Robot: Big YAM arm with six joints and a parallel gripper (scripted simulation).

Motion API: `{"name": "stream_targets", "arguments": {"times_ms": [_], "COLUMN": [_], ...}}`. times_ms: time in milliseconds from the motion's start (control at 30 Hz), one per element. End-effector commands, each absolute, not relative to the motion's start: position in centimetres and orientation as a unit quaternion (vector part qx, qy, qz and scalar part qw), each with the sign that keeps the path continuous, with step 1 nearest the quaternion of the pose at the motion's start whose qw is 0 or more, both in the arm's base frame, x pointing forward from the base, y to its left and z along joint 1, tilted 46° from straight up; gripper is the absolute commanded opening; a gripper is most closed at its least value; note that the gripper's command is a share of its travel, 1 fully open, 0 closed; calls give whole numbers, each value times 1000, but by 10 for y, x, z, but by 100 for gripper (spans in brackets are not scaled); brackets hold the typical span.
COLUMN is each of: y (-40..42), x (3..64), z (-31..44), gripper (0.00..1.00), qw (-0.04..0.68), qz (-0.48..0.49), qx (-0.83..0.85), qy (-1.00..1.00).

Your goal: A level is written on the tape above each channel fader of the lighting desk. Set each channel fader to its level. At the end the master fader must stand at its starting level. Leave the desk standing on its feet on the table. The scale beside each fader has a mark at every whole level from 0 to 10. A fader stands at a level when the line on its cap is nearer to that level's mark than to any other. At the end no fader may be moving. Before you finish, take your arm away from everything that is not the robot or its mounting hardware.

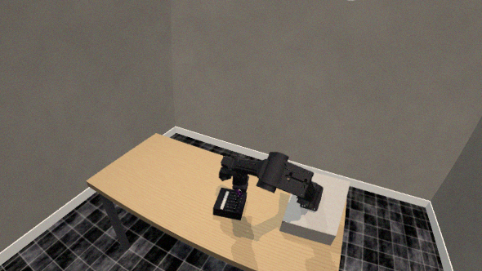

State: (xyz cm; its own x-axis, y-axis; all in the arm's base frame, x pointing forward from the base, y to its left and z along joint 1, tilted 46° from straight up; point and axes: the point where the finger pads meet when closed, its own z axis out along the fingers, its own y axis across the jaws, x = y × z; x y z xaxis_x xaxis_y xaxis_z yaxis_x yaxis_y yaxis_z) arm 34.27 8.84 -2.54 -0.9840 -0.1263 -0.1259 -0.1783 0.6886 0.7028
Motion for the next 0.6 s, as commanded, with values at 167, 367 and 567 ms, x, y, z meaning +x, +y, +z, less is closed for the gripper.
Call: {"name": "stream_targets", "arguments": {"times_ms": [167, 367, 567], "y": [87, 94, 97], "x": [349, 346, 346], "z": [-28, -31, -34], "gripper": [0, 0, 0], "qw": [39, 35, 36], "qz": [386, 386, 386], "qx": [-78, -83, -83], "qy": [918, 918, 918]}}
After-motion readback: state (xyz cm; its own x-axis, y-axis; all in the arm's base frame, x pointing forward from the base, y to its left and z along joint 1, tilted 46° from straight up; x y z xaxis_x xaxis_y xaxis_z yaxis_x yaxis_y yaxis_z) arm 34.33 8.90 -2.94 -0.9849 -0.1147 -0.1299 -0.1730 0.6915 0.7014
